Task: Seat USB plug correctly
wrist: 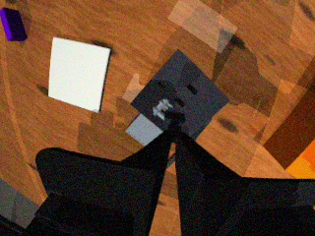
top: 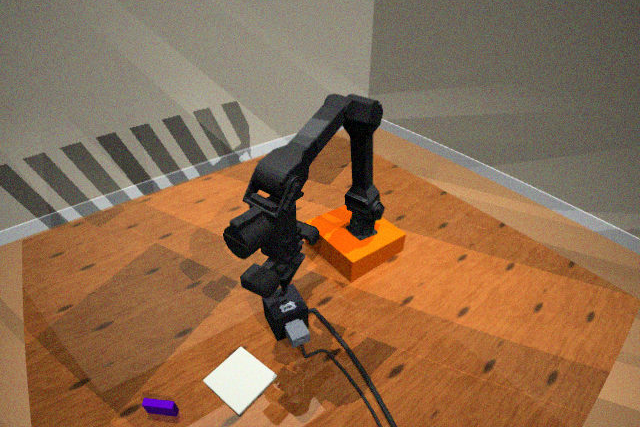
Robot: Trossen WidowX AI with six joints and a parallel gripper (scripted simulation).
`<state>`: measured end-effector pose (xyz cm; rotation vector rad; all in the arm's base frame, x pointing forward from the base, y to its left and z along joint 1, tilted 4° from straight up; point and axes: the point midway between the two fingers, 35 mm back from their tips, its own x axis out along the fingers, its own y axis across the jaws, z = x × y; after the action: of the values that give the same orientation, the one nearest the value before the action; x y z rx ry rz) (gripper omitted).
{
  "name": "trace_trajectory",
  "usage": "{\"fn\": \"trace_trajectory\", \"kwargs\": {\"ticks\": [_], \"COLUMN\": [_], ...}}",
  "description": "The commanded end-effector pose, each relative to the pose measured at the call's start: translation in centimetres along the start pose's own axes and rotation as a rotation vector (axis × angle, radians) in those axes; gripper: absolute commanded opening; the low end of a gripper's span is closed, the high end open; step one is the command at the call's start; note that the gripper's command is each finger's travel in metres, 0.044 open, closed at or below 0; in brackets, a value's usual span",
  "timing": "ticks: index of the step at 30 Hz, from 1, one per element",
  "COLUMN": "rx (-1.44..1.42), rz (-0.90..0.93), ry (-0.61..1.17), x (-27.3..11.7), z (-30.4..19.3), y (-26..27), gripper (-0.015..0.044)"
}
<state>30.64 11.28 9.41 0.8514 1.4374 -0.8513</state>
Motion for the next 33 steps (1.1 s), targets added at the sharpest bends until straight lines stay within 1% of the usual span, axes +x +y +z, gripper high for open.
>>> {"fn": "trace_trajectory", "kwargs": {"ticks": [1, 18, 33], "rx": [0.105, 0.547, 0.561], "rz": [-0.001, -0.001, 0.000], "ry": [0.000, 0.000, 0.000], "x": [0.03, 0.03, 0.02], "z": [0.00, 0.00, 0.00], "y": [-0.02, -0.02, -0.01], "gripper": [0.0000, 0.0000, 0.0000]}}
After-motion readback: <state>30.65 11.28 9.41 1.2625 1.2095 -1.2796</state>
